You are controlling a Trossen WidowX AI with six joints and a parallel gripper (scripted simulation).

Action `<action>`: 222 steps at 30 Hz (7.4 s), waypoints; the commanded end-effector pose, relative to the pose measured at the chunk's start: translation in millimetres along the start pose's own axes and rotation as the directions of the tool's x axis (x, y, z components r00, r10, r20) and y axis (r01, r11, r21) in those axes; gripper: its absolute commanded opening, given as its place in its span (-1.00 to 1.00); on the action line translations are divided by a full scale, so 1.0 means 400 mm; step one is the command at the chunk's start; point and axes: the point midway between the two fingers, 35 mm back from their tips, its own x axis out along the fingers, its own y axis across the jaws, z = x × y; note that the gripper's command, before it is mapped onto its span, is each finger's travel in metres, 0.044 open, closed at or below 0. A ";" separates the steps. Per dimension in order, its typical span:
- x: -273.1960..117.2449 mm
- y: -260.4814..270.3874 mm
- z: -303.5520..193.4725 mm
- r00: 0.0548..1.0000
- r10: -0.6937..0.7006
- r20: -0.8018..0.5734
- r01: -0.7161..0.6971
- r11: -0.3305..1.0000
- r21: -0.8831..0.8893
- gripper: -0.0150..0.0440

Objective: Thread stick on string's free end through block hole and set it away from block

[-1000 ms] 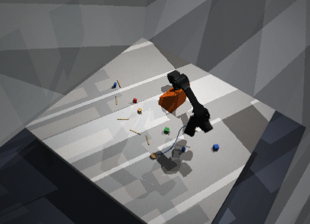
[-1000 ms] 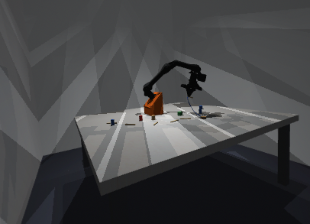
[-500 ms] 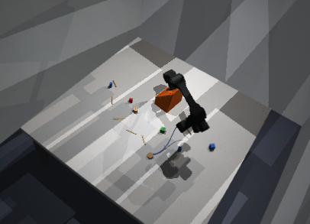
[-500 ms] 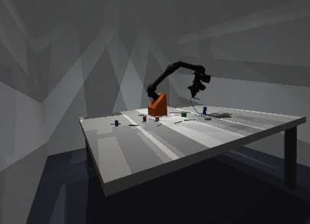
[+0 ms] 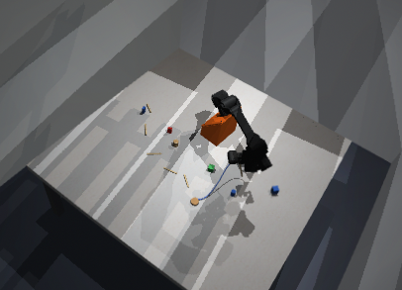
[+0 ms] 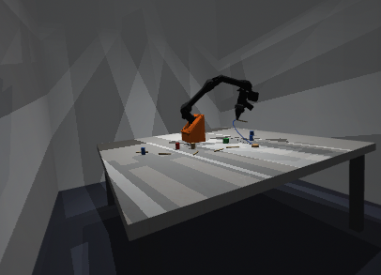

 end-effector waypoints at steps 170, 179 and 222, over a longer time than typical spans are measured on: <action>0.195 -0.034 0.092 0.951 0.162 0.263 -0.167 -0.447 0.879 -0.49; 0.185 -0.009 0.106 0.950 0.163 0.265 -0.168 -0.447 0.879 -0.49; 0.146 0.116 0.160 0.947 0.173 0.271 -0.170 -0.447 0.878 -0.49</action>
